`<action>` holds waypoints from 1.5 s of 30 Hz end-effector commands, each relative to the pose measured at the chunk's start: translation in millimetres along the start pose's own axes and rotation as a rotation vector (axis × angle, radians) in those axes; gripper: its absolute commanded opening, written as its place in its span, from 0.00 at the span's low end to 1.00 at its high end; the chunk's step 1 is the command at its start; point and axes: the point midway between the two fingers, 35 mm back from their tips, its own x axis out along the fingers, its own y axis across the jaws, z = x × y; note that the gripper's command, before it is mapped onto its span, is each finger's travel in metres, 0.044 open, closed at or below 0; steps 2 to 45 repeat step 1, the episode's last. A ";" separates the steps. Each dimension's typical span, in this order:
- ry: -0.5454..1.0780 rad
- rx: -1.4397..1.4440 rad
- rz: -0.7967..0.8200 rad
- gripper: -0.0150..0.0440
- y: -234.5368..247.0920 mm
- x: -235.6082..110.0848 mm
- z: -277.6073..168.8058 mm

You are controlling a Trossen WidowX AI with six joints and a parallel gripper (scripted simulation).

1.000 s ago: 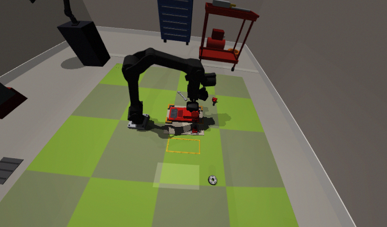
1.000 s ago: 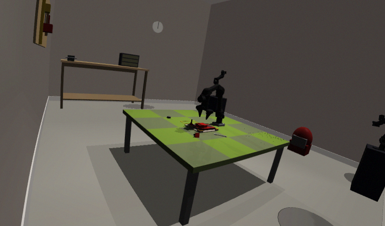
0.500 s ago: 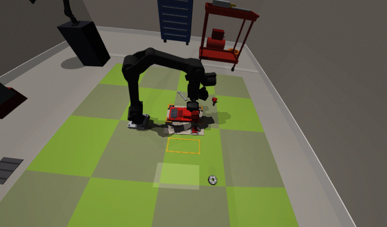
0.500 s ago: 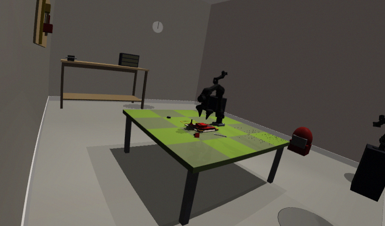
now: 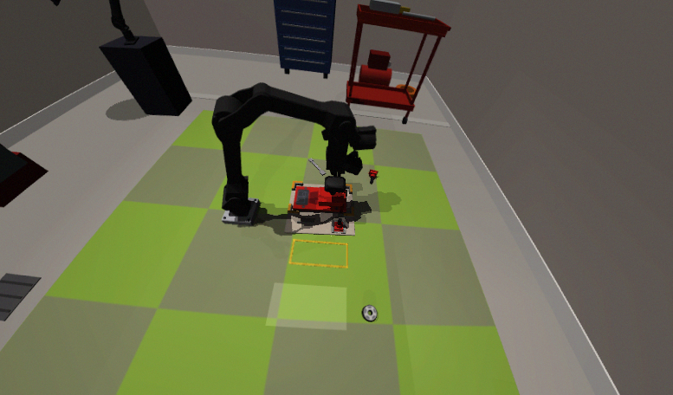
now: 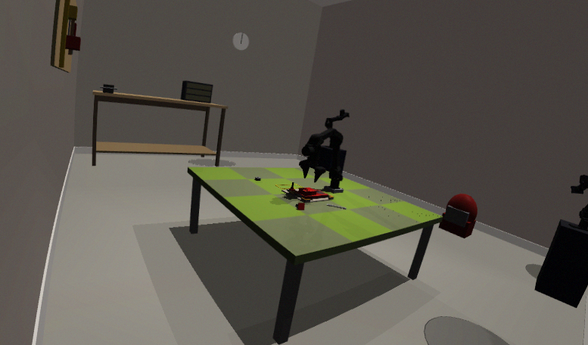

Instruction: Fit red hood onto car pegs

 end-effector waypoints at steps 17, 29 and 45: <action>-0.001 0.007 -0.003 1.00 -0.4 -0.6 0.0; -0.001 0.007 -0.003 1.00 -0.4 -0.6 0.0; -0.001 0.007 -0.003 1.00 -0.4 -0.6 0.0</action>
